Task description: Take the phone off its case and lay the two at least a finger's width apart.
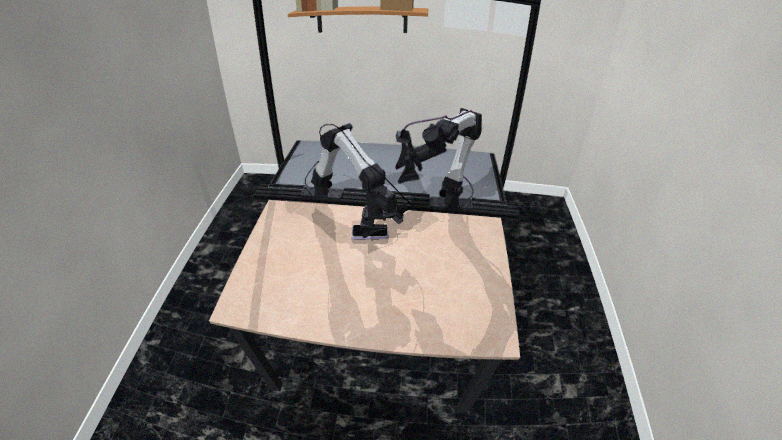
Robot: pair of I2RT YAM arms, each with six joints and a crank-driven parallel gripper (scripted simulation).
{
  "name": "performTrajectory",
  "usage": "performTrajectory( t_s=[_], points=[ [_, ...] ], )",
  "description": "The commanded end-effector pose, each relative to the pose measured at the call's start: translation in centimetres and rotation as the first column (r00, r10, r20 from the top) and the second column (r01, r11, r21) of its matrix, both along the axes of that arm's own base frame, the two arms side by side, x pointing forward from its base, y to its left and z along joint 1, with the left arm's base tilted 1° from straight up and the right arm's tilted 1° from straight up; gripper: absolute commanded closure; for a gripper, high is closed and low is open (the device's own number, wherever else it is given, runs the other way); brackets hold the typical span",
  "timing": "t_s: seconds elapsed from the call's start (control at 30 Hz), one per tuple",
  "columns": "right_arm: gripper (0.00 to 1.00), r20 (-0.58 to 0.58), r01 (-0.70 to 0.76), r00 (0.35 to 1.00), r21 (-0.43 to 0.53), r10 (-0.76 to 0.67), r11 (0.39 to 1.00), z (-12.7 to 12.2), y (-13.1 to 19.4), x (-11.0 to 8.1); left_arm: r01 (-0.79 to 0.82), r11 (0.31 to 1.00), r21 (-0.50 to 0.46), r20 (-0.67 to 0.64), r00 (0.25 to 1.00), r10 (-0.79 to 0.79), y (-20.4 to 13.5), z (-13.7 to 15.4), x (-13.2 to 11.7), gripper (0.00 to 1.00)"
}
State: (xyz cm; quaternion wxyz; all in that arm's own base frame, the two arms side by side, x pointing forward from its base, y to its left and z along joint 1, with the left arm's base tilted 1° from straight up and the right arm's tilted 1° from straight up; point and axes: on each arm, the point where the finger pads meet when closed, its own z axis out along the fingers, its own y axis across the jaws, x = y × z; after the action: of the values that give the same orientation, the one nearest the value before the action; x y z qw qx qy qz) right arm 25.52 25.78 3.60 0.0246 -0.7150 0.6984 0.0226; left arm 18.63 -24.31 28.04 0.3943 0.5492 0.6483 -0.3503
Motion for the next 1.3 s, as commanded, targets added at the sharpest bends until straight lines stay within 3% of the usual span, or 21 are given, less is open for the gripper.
performTrajectory(
  t_s=[0.0,0.2,0.33,0.6,0.83,0.9,1.03,1.07,1.27],
  points=[
    [0.00,-0.010,-0.084,0.996,-0.041,0.084,0.996,0.4,0.4,-0.2,-0.001,1.000,-0.011,0.012,1.000,0.001,0.0,0.6,0.0,0.00],
    [0.00,-0.024,-0.138,0.990,-0.060,0.136,0.989,-0.4,1.0,-1.8,-0.001,1.000,-0.011,0.012,1.000,0.001,0.0,0.6,0.0,0.00],
    [0.06,-0.029,-0.131,0.991,-0.065,0.130,0.989,-2.3,0.8,-1.7,-0.001,1.000,-0.011,0.012,1.000,0.001,0.0,0.6,0.0,0.00],
    [0.08,-0.023,-0.131,0.991,-0.057,0.130,0.990,-2.5,0.9,-1.7,-0.001,1.000,-0.011,0.012,1.000,0.001,0.0,0.6,0.0,0.00],
    [0.26,-0.023,-0.130,0.991,-0.047,0.129,0.990,-1.9,1.1,-1.7,-0.001,1.000,-0.011,0.012,1.000,0.001,0.0,0.6,0.0,0.00],
    [0.02,-0.023,-0.130,0.991,-0.047,0.129,0.990,-1.9,1.1,-1.7,-0.001,1.000,-0.011,0.012,1.000,0.001,0.0,0.6,0.0,0.00],
    [0.00,-0.031,-0.136,0.990,-0.037,0.134,0.990,-1.5,1.0,-2.1,-0.001,1.000,-0.011,0.012,1.000,0.001,0.0,0.6,0.0,0.00],
    [0.09,-0.027,-0.139,0.990,-0.033,0.138,0.990,-1.2,1.0,-2.1,-0.001,1.000,-0.011,0.012,1.000,0.001,0.0,0.6,0.0,0.00],
    [0.27,-0.024,-0.134,0.991,-0.031,0.133,0.990,-1.2,1.2,-2.0,-0.001,1.000,-0.011,0.012,1.000,0.001,0.0,0.6,0.0,0.00]
  ],
)
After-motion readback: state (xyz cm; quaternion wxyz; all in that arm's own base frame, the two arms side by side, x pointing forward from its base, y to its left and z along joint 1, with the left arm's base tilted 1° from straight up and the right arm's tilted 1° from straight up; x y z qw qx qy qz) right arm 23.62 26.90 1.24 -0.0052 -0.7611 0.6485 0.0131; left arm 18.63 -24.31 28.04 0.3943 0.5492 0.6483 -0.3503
